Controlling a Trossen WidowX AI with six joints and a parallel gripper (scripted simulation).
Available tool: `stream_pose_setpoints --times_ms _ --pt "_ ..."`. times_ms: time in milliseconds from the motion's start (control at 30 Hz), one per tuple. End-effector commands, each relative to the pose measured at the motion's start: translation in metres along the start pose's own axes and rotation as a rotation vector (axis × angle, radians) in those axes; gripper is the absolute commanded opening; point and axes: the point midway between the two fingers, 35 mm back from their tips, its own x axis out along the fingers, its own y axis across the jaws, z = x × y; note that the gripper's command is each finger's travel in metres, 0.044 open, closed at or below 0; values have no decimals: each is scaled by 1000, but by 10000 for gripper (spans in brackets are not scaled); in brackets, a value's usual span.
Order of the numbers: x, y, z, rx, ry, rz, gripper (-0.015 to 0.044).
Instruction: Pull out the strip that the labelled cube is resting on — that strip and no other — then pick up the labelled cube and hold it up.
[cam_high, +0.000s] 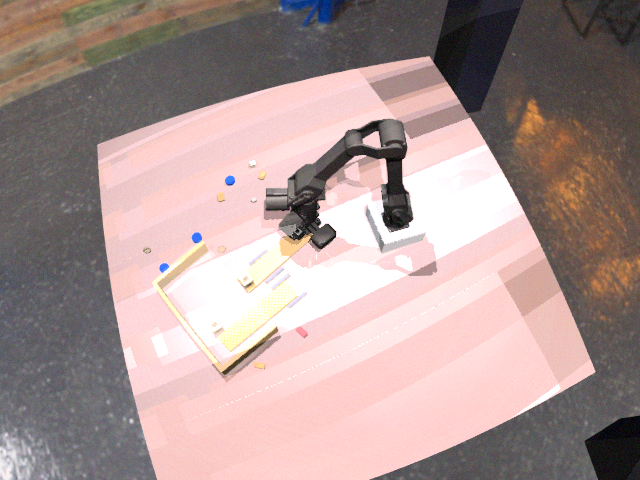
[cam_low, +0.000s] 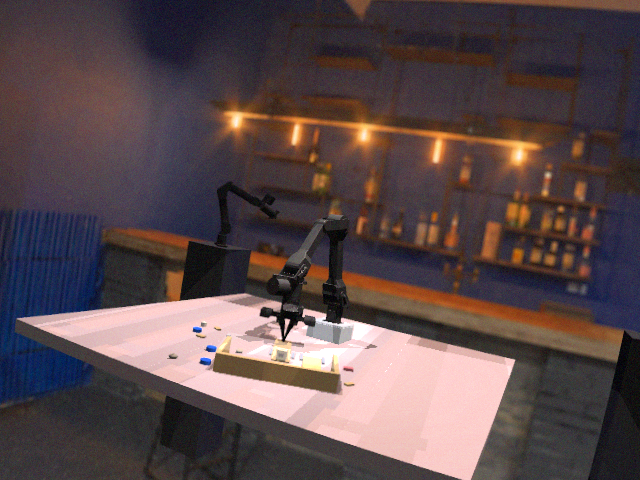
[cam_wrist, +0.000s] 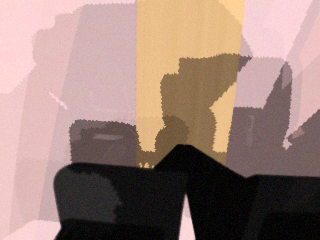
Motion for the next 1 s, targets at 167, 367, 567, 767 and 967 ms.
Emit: stream_pose_setpoints --times_ms 167,367,567,767,967 --pt "6 4 -23 2 41 12 0" --pt "6 4 -30 2 41 12 0" --pt "6 4 -31 2 42 12 0" --pt "6 4 -31 2 42 12 0" --pt "6 4 -31 2 42 12 0"
